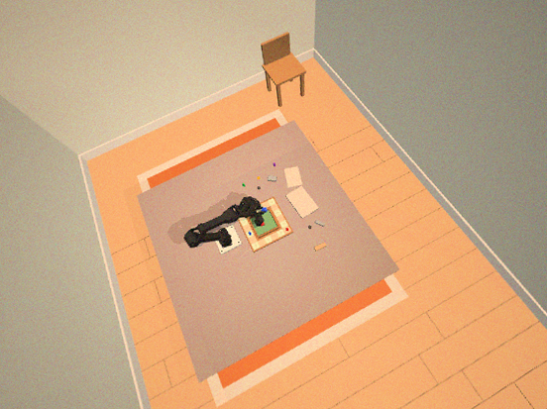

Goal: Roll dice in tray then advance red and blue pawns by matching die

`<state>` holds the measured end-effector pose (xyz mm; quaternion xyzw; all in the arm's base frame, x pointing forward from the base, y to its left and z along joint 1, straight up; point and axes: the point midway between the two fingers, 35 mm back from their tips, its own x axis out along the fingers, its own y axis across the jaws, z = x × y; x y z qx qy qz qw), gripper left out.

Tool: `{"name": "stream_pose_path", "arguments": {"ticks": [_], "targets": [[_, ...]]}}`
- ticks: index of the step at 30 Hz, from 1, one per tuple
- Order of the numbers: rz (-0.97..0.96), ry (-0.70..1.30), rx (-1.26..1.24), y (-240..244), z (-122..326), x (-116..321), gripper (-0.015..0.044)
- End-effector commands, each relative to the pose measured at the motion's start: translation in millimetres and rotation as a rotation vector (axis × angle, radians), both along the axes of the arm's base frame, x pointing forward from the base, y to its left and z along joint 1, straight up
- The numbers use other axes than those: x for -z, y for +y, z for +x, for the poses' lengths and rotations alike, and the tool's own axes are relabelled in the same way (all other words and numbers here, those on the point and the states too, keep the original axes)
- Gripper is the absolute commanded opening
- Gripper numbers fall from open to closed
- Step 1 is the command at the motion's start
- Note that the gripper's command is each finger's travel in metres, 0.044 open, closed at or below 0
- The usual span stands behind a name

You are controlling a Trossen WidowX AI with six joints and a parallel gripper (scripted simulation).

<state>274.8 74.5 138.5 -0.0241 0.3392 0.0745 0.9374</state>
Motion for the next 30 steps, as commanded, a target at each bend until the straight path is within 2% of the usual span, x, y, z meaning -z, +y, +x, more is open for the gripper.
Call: {"name": "stream_pose_path", "arguments": {"ticks": [1, 6, 9, 13, 26, 30], "targets": [[0.000, 0.000, -0.002, 0.2, 0.1, -1.6, 0.0236], [0.000, 0.001, 0.003, -0.3, -0.6, -38.4, 0.0367], [0.000, 0.001, 0.003, -0.3, -0.8, -40.0, 0.0440], [-0.019, 0.082, 0.000, 0.8, 2.9, -35.0, 0.0440], [-0.124, 0.795, -0.002, 4.9, 21.2, 10.4, 0.0440], [-0.126, 0.832, 0.000, 4.9, 21.6, 12.6, 0.0440]]}}
